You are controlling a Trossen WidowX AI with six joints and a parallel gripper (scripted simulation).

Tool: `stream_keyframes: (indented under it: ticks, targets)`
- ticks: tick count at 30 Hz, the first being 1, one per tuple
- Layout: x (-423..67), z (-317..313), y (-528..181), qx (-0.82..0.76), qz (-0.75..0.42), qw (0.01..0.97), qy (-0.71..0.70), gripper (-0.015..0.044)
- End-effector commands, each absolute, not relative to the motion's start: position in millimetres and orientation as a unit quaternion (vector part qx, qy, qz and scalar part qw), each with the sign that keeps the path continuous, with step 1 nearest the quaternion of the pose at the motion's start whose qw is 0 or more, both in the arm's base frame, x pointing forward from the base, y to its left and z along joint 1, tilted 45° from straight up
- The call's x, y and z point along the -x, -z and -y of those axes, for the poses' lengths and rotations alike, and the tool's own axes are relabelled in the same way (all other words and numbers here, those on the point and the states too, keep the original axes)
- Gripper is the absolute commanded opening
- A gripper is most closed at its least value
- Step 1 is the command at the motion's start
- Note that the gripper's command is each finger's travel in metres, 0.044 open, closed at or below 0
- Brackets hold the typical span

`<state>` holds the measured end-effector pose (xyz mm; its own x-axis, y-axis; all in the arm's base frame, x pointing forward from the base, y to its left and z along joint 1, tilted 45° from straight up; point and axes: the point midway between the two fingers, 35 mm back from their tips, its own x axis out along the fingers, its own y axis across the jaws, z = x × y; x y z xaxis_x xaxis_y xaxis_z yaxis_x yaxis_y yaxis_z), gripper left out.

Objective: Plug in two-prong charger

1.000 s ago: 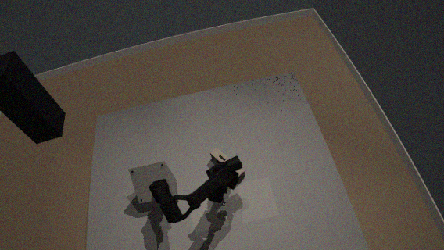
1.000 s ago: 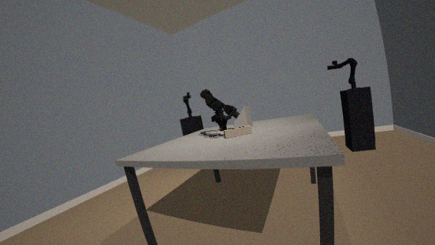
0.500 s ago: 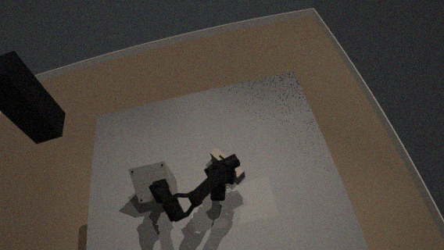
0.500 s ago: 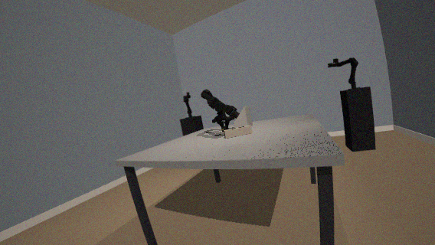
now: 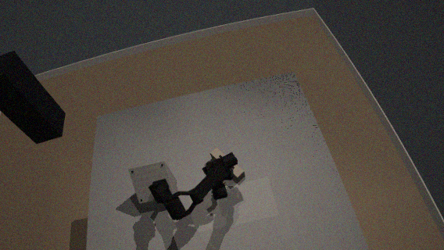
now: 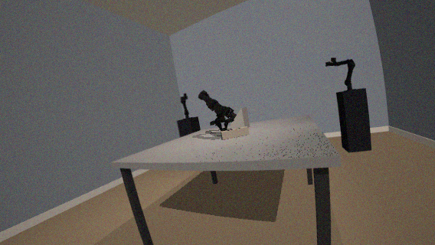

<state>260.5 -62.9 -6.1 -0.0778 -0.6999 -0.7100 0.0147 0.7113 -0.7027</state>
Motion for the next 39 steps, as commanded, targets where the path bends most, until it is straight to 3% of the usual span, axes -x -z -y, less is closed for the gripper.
stream_keyframes:
  ticks: [1, 23, 39]
  targets:
    - [-255.5, 62.9, 12.8, 0.285, -0.691, 0.613, 0.256, 0.0]
    - [-241.4, 60.5, 31.3, 0.4, -0.727, 0.543, 0.13, 0.0]
    - [-255.2, 54.6, 37.7, 0.406, -0.728, 0.539, 0.124, 0.0]
